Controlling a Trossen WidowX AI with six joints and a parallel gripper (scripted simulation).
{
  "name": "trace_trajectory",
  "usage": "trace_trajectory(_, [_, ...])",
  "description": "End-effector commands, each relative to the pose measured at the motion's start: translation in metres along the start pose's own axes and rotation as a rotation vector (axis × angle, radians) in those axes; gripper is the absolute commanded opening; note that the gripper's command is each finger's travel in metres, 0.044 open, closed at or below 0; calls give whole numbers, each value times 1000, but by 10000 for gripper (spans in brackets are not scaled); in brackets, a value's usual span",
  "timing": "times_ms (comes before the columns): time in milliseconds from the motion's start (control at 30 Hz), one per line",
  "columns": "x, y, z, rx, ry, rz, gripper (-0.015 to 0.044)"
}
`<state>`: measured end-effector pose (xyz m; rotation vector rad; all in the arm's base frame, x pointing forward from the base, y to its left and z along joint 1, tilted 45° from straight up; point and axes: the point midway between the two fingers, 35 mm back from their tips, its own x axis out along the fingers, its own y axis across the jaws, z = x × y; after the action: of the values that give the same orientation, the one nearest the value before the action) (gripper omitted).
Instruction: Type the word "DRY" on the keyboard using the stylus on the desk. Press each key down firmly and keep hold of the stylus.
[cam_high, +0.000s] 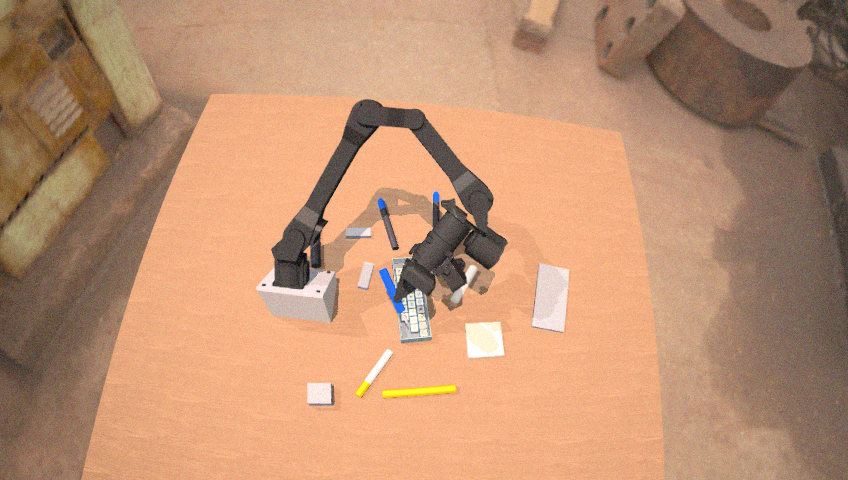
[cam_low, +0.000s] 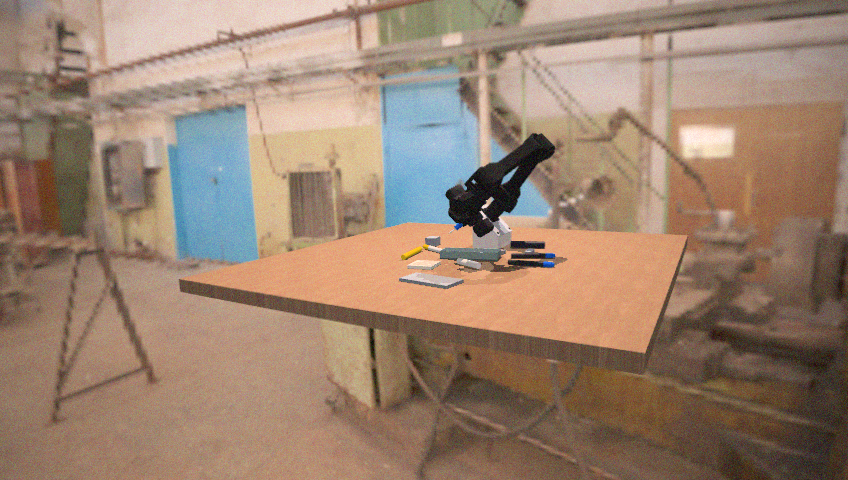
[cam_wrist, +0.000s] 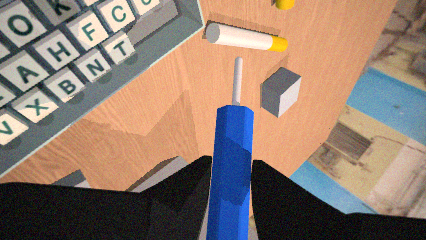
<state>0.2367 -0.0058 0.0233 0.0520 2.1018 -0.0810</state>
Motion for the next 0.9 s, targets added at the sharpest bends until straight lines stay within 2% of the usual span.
trace_trajectory(0, [-11,8,-2,-158,-29,-39,0])
trace_trajectory(300, [-35,30,-12,-549,-87,-136,0])
trace_trajectory(867, [-72,63,-36,-1264,-91,-327,0])
